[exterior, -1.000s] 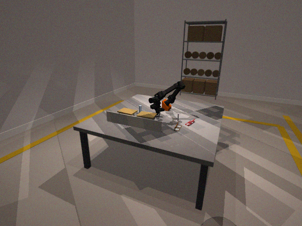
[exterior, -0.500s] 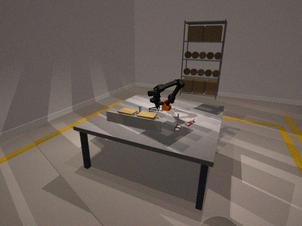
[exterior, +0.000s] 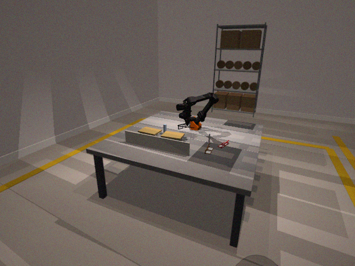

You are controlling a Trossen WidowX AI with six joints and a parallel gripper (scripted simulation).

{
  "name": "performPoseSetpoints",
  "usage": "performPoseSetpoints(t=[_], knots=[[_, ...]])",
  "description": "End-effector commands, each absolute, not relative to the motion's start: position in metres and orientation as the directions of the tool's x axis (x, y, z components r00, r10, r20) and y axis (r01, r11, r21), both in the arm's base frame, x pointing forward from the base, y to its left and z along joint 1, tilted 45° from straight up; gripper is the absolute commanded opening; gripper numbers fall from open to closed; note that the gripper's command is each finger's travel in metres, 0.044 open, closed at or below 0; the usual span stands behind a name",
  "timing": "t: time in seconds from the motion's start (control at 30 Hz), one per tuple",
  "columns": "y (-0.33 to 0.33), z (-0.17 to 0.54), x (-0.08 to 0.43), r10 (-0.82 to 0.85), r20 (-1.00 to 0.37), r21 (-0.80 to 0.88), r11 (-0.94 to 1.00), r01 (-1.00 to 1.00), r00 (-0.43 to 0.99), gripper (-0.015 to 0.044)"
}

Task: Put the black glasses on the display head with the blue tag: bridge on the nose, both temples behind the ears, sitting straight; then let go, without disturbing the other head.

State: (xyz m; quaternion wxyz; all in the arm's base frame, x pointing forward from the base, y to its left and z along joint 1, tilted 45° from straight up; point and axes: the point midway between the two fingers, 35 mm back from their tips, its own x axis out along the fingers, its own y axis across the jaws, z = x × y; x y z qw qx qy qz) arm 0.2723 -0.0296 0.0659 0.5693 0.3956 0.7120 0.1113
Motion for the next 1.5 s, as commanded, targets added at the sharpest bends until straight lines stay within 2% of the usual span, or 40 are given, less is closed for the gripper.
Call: performPoseSetpoints(t=[0.0,0.4,0.83,1.47], knots=[[-0.015,0.084,0.275,0.685,-0.728,0.624,0.68,0.385,-0.03,0.0],[0.042,0.14,0.266,0.683,-0.73,0.666,0.719,0.2,-0.026,0.0],[0.097,0.193,0.232,0.703,-0.71,0.704,0.71,-0.002,-0.033,0.0],[0.138,0.154,0.229,0.705,-0.708,0.706,0.708,-0.006,-0.032,0.0]])
